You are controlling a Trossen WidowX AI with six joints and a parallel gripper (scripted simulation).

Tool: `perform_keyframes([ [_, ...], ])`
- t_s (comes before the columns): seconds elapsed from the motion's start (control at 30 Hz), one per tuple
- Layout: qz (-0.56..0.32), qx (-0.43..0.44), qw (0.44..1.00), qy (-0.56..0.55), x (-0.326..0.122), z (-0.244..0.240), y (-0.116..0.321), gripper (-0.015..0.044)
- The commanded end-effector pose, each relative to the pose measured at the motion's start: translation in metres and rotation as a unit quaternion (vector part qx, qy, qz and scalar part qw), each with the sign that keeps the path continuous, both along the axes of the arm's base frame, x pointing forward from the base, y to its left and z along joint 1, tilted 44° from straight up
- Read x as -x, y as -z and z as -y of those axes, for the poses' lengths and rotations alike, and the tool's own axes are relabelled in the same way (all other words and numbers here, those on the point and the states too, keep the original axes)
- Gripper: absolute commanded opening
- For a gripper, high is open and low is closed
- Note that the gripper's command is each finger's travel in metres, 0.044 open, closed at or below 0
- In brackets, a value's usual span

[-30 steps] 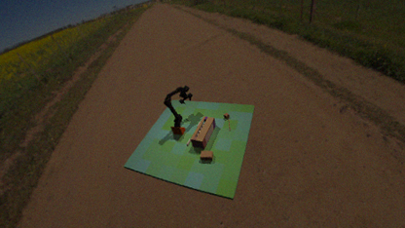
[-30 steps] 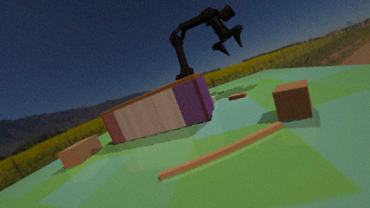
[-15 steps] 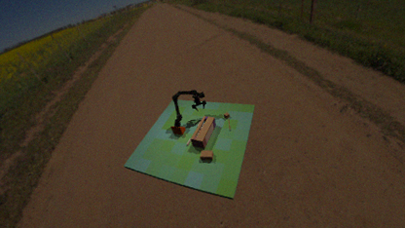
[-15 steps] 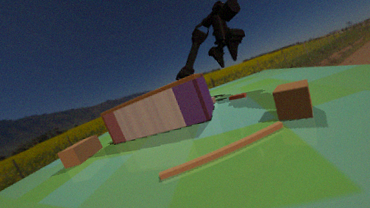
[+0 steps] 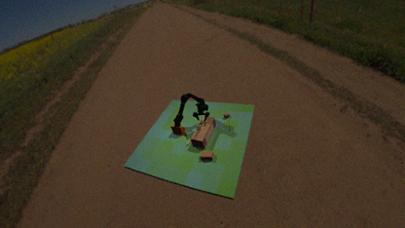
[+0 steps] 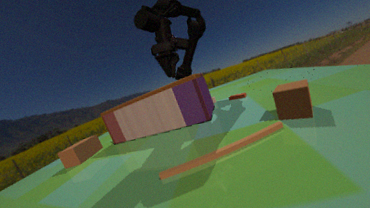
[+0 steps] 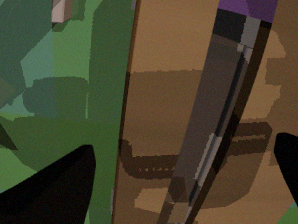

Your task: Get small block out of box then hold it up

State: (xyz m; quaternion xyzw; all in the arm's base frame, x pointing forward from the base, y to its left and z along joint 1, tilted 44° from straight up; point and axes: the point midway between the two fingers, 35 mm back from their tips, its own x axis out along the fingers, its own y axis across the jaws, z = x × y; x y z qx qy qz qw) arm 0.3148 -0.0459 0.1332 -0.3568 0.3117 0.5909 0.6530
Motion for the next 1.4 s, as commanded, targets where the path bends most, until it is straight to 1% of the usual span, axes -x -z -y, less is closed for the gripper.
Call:
perform_keyframes([
  [0.0,-0.039,-0.058,0.997,0.019,0.015,0.048,0.041,0.04],
  [0.17,-0.052,-0.158,0.984,0.057,0.052,0.103,0.092,0.04],
  [0.27,-0.047,-0.19,0.978,0.071,0.065,0.116,0.105,0.04],
  [0.53,-0.047,-0.19,0.978,0.071,0.065,0.114,0.108,0.04],
  [1.37,-0.047,-0.19,0.978,0.071,0.056,0.088,0.138,0.04],
])
